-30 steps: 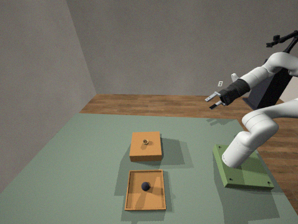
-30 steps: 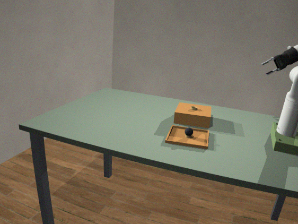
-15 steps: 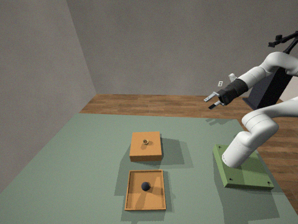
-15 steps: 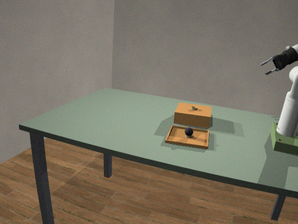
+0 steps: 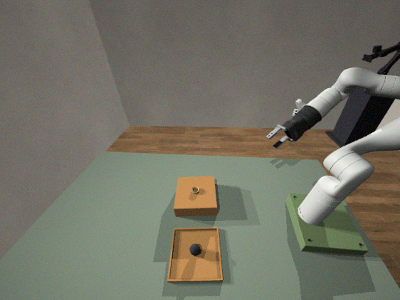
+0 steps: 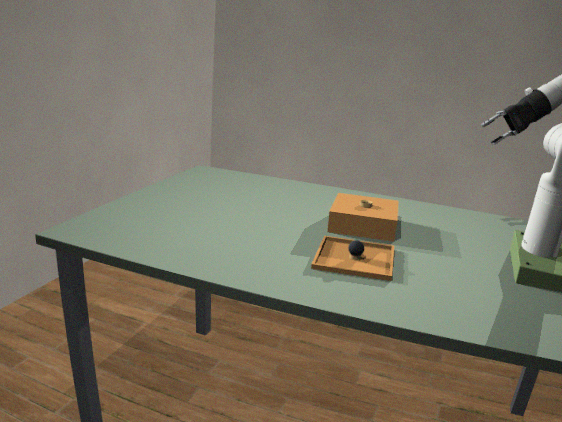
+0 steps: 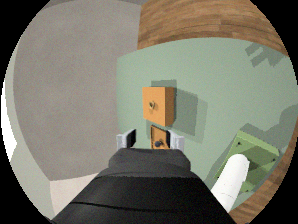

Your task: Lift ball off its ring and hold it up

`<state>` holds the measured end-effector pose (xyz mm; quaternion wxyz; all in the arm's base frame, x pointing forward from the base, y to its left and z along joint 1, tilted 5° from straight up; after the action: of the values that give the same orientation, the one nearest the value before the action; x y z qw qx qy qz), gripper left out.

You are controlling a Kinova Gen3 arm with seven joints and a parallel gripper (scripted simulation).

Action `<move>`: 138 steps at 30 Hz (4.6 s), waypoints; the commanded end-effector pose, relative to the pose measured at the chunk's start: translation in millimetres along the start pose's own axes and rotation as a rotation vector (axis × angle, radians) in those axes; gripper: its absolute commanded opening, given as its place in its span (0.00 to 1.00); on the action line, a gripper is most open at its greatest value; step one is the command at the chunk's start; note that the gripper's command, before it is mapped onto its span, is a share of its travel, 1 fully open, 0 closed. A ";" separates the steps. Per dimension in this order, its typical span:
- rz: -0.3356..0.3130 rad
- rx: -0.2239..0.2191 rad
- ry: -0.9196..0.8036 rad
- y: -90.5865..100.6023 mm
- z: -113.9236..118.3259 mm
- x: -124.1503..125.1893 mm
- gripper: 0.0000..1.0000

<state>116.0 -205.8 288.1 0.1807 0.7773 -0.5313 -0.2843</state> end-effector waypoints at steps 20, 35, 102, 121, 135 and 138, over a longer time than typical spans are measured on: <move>-0.265 -0.231 0.137 -105.4 -33.7 32.8 1.00; -0.418 -0.476 0.320 -215.9 -55.1 26.4 1.00; -0.464 -0.916 1.238 -472.9 -102.9 -172.9 1.00; -0.463 -0.916 1.239 -506.6 -57.6 -163.2 1.00; -0.464 -0.916 1.239 -530.8 -23.4 -156.4 1.00; -0.464 -0.916 1.239 -530.8 -23.4 -156.4 1.00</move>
<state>471.7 134.8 35.4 0.6799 0.7329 0.0098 -0.0218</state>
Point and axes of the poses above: the point where the finger pads meet when closed, its own y axis back along the fingers, its own z axis across the jaws, x = y × z, the point moved 7 cm from there along y, back along the fingers, and after that the axes turned 3 degrees about y, right-handed, at the moved point
